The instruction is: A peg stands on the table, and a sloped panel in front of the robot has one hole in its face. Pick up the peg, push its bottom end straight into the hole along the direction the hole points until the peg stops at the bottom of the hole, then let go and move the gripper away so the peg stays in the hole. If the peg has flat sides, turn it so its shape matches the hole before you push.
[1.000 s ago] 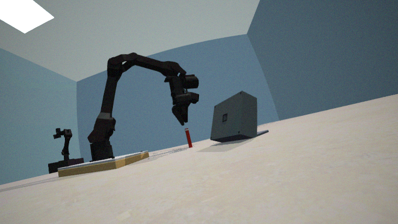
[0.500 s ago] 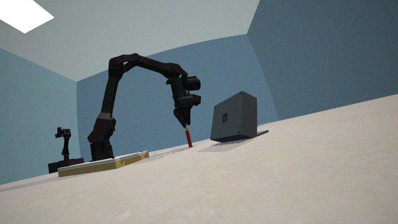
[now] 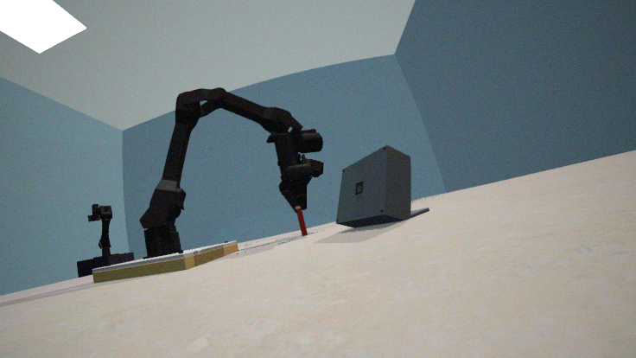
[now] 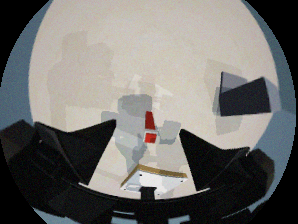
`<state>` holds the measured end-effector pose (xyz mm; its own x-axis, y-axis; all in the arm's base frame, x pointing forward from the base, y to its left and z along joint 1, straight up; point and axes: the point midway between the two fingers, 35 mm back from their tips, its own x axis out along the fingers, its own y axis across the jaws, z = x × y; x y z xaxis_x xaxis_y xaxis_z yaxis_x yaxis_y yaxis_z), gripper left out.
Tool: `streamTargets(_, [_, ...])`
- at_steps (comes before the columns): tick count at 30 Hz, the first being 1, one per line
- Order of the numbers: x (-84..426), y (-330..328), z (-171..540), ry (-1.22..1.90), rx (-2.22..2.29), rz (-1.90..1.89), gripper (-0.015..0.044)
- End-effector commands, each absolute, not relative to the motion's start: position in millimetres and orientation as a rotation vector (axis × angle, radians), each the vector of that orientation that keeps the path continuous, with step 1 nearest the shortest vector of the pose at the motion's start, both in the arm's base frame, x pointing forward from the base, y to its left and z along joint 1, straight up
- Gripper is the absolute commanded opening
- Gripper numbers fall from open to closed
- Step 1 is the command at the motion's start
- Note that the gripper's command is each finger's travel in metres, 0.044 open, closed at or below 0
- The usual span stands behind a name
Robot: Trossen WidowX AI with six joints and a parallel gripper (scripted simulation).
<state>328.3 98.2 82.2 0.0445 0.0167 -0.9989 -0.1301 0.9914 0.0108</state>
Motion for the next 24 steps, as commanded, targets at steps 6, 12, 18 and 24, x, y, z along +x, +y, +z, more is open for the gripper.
streamTargets(6, [325.3,96.6,63.4,1.535,-0.1,0.111,0.044])
streamTargets(12, [324.8,96.5,56.2,1.535,-0.1,0.111,0.044])
streamTargets(18, [324.8,96.5,56.2,1.535,-0.1,0.111,0.044])
streamTargets(24, [327.0,97.8,59.3,1.528,-0.092,0.112,0.0282])
